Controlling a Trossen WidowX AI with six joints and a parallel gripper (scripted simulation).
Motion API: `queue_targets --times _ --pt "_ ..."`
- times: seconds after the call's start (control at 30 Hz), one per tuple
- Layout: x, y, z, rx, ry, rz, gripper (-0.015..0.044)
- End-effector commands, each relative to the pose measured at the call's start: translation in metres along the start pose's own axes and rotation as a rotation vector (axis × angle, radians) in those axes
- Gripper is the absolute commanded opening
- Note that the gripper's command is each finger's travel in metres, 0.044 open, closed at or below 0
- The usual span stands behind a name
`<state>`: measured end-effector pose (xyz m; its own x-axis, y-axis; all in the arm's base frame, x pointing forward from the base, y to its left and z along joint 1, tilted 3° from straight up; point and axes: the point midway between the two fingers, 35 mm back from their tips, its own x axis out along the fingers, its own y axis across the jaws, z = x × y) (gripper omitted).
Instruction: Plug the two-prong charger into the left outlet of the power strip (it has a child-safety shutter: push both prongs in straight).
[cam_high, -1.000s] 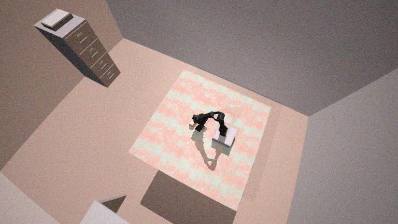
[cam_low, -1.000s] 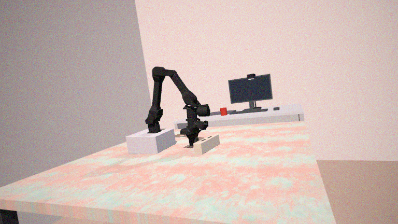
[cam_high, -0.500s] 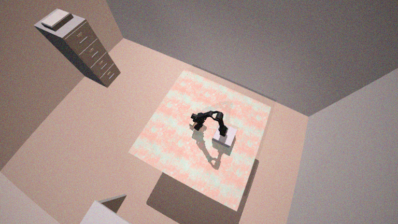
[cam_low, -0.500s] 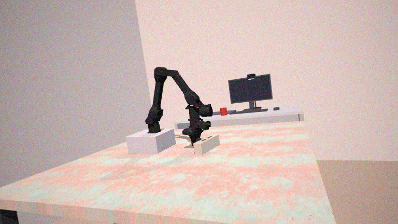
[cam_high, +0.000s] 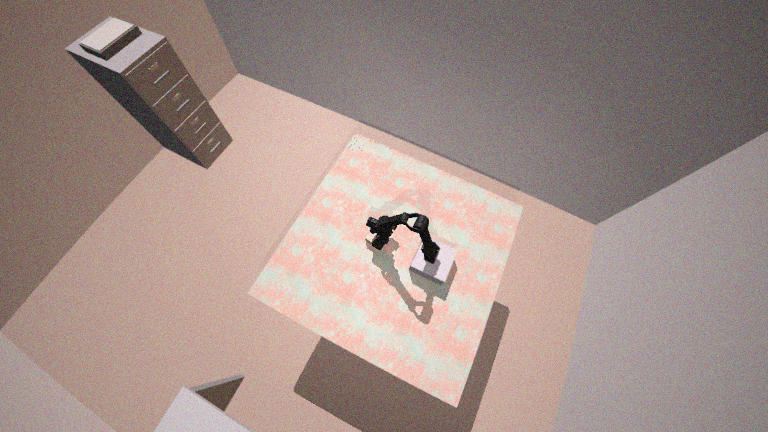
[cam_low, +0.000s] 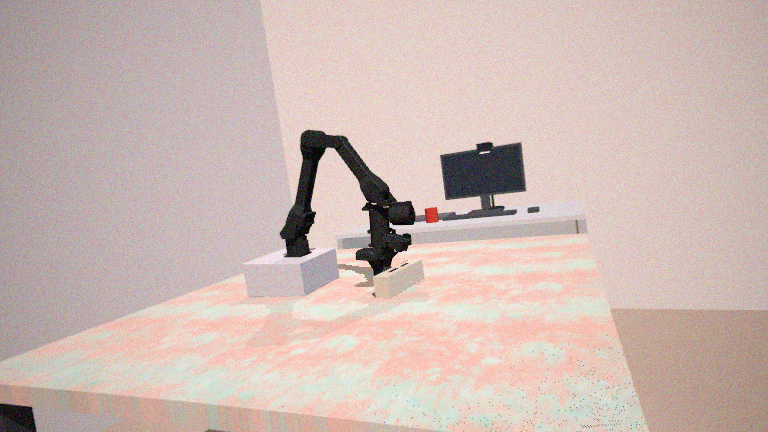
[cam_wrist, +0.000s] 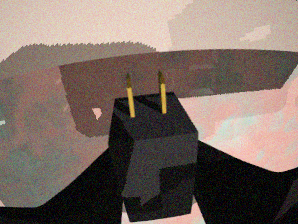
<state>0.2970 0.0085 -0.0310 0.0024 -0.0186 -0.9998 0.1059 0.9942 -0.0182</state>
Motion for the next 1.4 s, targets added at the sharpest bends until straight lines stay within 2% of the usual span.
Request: queue_targets --times 0.0,1.37 --pt "-0.0002 0.0006 0.002 0.007 0.002 0.004 0.0" --pt "-0.0015 0.0013 0.0105 0.007 0.001 0.004 0.0"
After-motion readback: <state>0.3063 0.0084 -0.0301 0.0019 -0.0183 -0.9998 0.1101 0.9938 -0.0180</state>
